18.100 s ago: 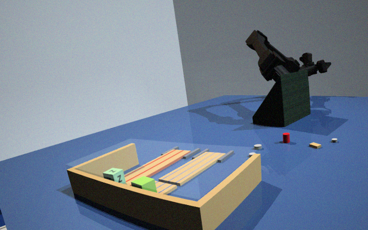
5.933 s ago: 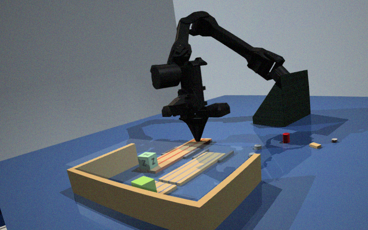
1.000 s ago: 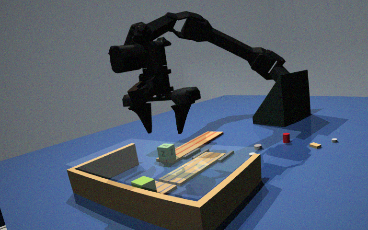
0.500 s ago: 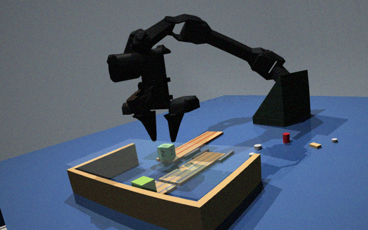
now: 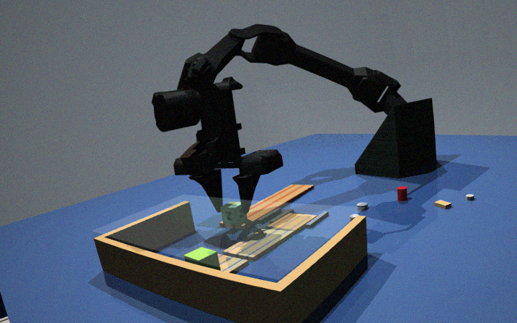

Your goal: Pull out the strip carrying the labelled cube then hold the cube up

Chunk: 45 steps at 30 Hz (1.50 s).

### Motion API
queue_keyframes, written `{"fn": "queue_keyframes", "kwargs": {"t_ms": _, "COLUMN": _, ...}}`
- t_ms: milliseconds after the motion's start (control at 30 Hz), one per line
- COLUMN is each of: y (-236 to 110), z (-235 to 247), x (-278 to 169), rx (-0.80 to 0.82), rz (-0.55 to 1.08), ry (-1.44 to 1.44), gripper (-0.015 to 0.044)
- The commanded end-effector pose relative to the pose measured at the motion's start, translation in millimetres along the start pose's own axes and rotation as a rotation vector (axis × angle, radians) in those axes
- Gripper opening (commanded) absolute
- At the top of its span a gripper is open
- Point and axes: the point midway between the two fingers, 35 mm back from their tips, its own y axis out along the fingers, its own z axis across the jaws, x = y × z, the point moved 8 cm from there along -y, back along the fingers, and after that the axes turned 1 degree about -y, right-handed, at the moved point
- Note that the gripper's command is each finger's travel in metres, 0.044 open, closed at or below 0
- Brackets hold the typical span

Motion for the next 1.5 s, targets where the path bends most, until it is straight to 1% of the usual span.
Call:
{"fn": "queue_keyframes", "kwargs": {"t_ms": 0, "y": 9, "z": 1, "x": -1, "rx": -0.001, "rz": 0.005, "ry": -0.006, "gripper": 0.0250}}
{"fn": "queue_keyframes", "kwargs": {"t_ms": 200, "y": 11, "z": 1, "x": -1, "rx": -0.001, "rz": 0.005, "ry": -0.006, "gripper": 0.0250}}
{"fn": "queue_keyframes", "kwargs": {"t_ms": 333, "y": 9, "z": 0, "x": -1, "rx": 0.001, "rz": 0.003, "ry": 0.000, "gripper": 0.0145}}
{"fn": "queue_keyframes", "kwargs": {"t_ms": 567, "y": 9, "z": 0, "x": -1, "rx": 0.001, "rz": 0.003, "ry": 0.000, "gripper": 0.0098}}
{"fn": "queue_keyframes", "kwargs": {"t_ms": 700, "y": 7, "z": 1, "x": -3, "rx": 0.001, "rz": 0.003, "ry": 0.000, "gripper": 0.0000}}
{"fn": "queue_keyframes", "kwargs": {"t_ms": 1200, "y": -30, "z": 30, "x": -46, "rx": 0.002, "rz": 0.006, "ry": -0.008, "gripper": 0.0000}}
{"fn": "queue_keyframes", "kwargs": {"t_ms": 1467, "y": -34, "z": 35, "x": -55, "rx": 0.002, "rz": 0.006, "ry": -0.009, "gripper": 0.0000}}
